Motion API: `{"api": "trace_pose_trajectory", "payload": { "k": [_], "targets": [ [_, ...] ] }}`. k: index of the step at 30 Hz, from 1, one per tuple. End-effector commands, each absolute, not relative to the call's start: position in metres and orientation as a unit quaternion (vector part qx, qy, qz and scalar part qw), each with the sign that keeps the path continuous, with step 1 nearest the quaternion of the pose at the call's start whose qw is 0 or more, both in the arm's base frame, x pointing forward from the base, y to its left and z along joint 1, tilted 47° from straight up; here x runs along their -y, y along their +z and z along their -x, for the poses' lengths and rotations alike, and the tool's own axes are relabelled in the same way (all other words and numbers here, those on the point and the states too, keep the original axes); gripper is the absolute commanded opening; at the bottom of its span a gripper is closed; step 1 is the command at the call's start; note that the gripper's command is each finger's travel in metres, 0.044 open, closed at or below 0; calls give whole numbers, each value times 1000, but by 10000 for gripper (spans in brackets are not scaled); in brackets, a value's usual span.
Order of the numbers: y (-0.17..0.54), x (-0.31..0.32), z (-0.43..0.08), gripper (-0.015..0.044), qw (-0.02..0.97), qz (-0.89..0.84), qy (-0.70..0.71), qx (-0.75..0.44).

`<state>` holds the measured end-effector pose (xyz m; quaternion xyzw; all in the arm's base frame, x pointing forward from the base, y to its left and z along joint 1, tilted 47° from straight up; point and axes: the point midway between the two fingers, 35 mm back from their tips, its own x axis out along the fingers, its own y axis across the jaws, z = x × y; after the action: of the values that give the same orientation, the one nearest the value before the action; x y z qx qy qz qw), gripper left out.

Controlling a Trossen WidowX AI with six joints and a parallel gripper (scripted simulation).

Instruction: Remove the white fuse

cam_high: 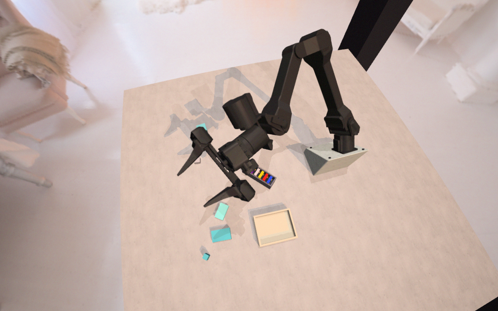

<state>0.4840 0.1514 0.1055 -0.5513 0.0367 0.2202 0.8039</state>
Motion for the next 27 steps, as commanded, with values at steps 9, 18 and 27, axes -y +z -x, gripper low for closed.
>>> {"api": "trace_pose_trajectory", "payload": {
  "k": [9, 18, 27],
  "targets": [
    [19, -76, -454, 164, 781, 481, 170, -360],
    [-2, 20, -358, 66, 605, 448, 13, -658],
    [20, 50, -319, 66, 510, 464, -51, -722]
  ]
}}
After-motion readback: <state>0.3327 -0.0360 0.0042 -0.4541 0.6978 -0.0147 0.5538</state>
